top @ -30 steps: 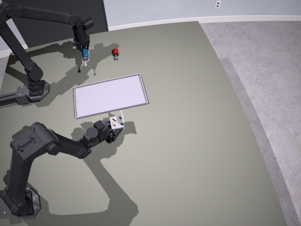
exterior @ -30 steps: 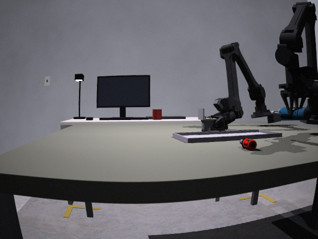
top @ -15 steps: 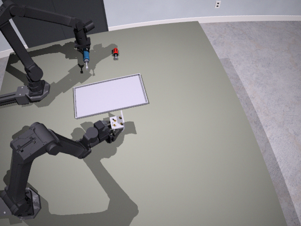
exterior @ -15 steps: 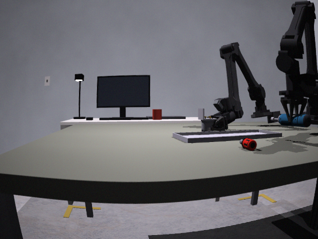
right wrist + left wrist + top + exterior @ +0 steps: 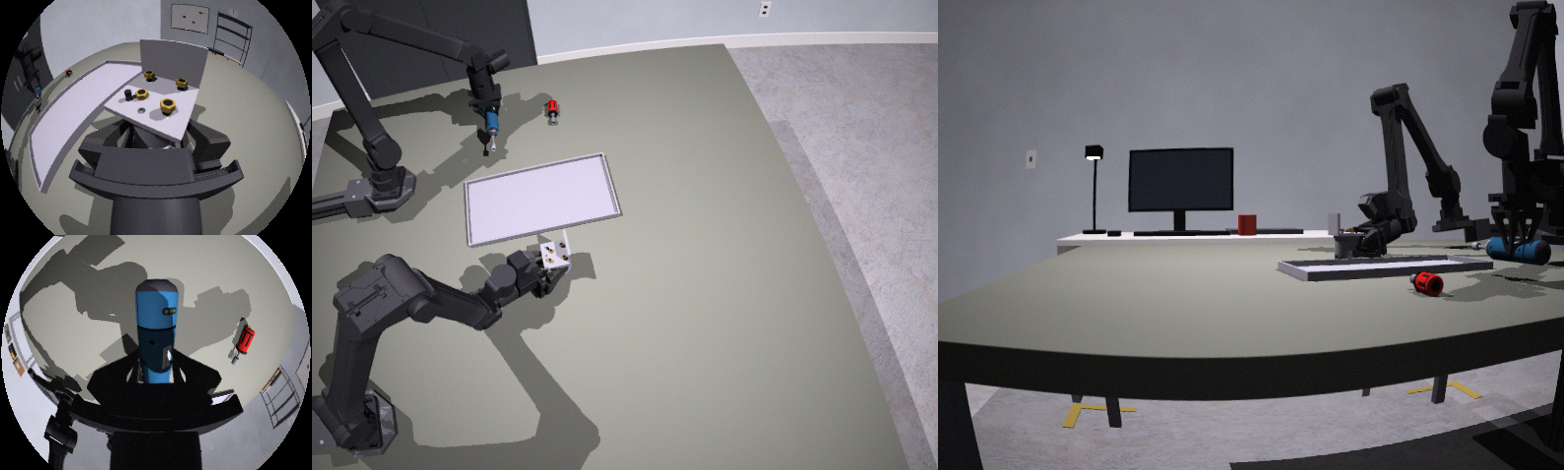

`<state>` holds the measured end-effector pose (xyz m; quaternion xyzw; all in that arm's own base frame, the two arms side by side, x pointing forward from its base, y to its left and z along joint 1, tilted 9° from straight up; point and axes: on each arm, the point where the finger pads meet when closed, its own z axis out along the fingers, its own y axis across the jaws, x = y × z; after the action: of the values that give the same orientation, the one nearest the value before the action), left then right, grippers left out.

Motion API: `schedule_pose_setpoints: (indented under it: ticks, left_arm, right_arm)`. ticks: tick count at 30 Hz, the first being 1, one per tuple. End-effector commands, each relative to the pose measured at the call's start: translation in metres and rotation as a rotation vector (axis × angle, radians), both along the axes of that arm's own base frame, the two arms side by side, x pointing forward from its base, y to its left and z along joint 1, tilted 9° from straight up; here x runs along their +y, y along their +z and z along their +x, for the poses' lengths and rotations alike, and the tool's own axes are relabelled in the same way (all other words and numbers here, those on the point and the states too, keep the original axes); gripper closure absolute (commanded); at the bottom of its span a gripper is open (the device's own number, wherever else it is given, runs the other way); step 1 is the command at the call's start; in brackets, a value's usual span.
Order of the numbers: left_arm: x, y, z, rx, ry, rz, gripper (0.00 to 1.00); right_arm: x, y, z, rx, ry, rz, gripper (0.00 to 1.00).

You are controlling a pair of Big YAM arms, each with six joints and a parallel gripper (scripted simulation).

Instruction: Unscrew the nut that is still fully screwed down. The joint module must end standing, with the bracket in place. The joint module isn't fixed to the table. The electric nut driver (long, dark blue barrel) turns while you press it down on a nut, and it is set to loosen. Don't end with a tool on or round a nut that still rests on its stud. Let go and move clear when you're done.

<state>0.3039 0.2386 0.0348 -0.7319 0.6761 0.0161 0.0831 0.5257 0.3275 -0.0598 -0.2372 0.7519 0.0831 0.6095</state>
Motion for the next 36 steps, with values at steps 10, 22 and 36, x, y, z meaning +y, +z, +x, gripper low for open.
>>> schedule_pose_setpoints:
  ticks: [10, 22, 36]
  left_arm:
    - [0.013, 0.011, 0.012, -0.052, -0.003, 0.038, 0.58]
    - [0.011, 0.005, 0.013, -0.038, 0.0, 0.027, 0.58]
    - [0.013, -0.006, 0.014, -0.038, 0.0, 0.027, 0.58]
  right_arm:
    - [-0.011, -0.013, 0.002, 0.029, -0.016, -0.016, 0.41]
    - [-0.011, -0.013, 0.002, 0.029, -0.016, -0.016, 0.41]
    - [-0.011, -0.013, 0.002, 0.029, -0.016, -0.016, 0.41]
